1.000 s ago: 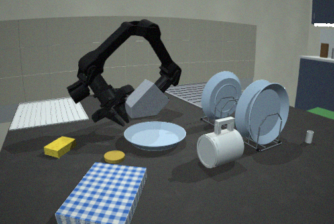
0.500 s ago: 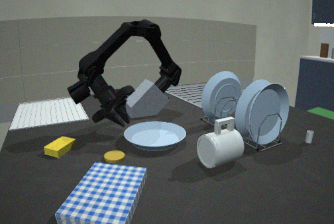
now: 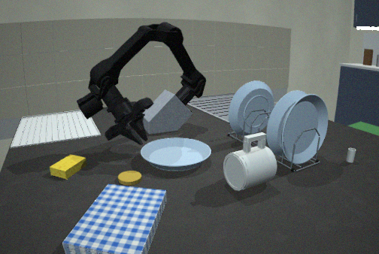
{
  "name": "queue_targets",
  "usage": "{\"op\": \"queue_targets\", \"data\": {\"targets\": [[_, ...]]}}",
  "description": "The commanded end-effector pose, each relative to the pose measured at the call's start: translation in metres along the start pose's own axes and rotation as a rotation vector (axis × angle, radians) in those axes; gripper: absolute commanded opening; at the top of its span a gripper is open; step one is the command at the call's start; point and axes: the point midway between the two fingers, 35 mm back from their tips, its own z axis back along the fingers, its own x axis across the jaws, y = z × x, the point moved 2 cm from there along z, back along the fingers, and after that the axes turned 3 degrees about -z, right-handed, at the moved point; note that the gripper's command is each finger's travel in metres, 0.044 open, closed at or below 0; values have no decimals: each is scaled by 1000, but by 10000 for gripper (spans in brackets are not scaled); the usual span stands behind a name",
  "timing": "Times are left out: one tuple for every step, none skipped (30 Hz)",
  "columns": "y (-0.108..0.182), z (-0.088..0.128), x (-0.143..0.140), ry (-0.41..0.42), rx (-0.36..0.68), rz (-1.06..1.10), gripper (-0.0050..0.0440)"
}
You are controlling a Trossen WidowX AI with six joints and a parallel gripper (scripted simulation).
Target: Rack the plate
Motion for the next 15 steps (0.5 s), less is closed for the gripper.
{"op": "queue_targets", "data": {"targets": [[0, -2, 0, 1, 0, -5, 94], [0, -2, 0, 1, 0, -5, 94], [0, -2, 0, 1, 0, -5, 94], [0, -2, 0, 1, 0, -5, 94], [0, -2, 0, 1, 0, -5, 94], [0, -3, 0, 1, 0, -5, 94], [0, -3, 0, 1, 0, -5, 94], [0, -3, 0, 1, 0, -5, 94], [0, -3, 0, 1, 0, -5, 94], [0, -3, 0, 1, 0, -5, 94], [0, -4, 0, 1, 0, -5, 94], [0, -4, 0, 1, 0, -5, 94], [0, -4, 0, 1, 0, -5, 94], [0, -4, 0, 1, 0, -5, 94], [0, -4, 0, 1, 0, -5, 94]]}}
